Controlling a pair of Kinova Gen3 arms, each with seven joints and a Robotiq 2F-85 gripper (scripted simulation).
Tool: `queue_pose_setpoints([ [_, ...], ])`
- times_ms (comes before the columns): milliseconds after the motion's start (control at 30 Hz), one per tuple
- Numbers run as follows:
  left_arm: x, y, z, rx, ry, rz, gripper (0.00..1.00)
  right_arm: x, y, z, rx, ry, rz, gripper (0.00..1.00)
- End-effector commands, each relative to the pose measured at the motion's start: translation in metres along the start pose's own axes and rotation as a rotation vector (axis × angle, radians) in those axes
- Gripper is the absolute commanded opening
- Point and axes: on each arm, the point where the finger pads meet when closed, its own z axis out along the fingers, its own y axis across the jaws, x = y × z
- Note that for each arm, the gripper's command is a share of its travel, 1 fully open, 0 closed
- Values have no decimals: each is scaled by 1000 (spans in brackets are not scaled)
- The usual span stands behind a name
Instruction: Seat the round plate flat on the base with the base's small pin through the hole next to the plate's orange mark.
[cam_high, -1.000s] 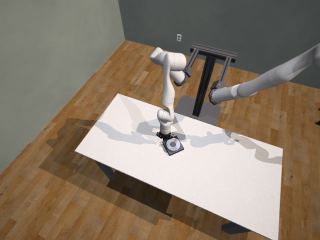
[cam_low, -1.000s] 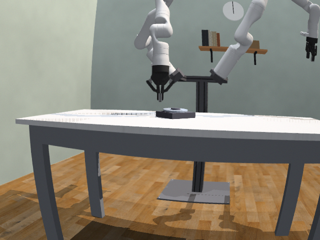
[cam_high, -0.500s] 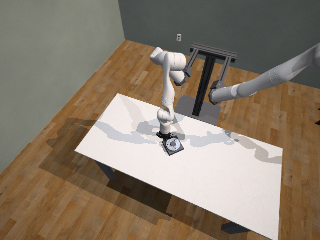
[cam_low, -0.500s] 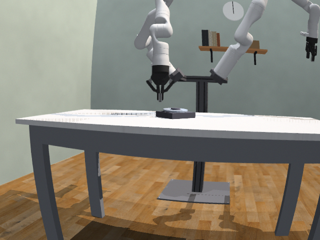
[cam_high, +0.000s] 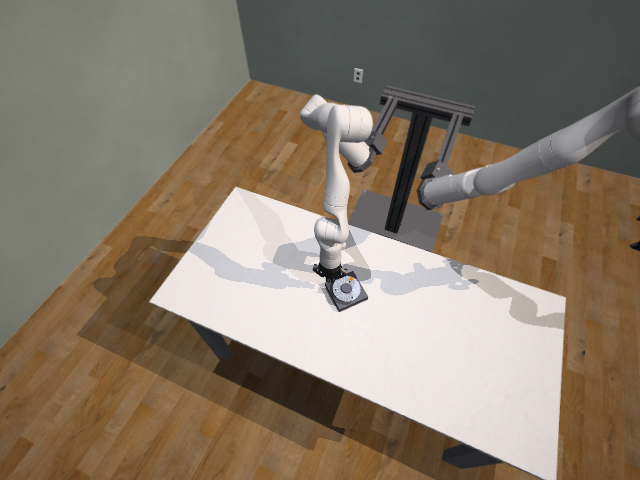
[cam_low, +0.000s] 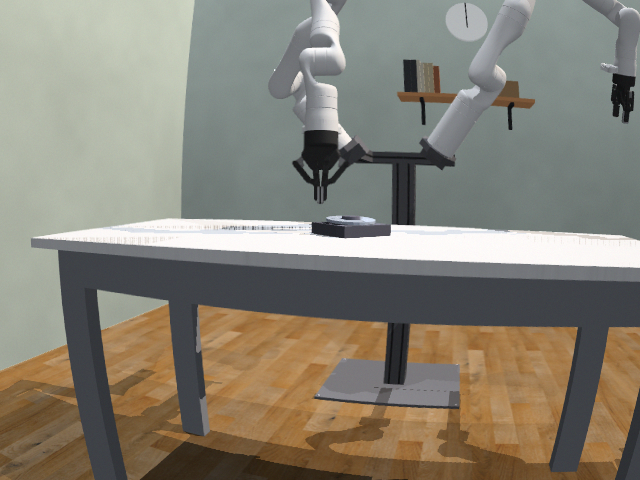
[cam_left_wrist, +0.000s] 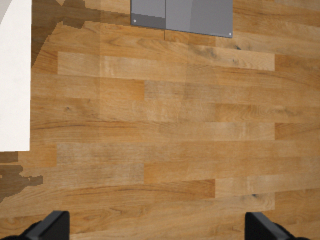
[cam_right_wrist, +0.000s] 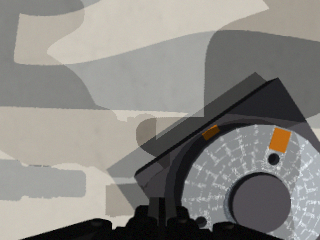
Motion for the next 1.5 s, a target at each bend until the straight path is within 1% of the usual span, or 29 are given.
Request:
queue_pose_setpoints([
  [0, 0, 0, -1, 0, -1, -1, 1000, -1, 0, -1, -1, -2, 0, 99],
  [667, 0, 0, -1, 0, -1, -1, 1000, -1, 0, 1, -1, -1, 0, 99],
  [1467, 0, 0, -1, 0, -1, -1, 1000, -1, 1, 13, -1, 1, 1, 99],
])
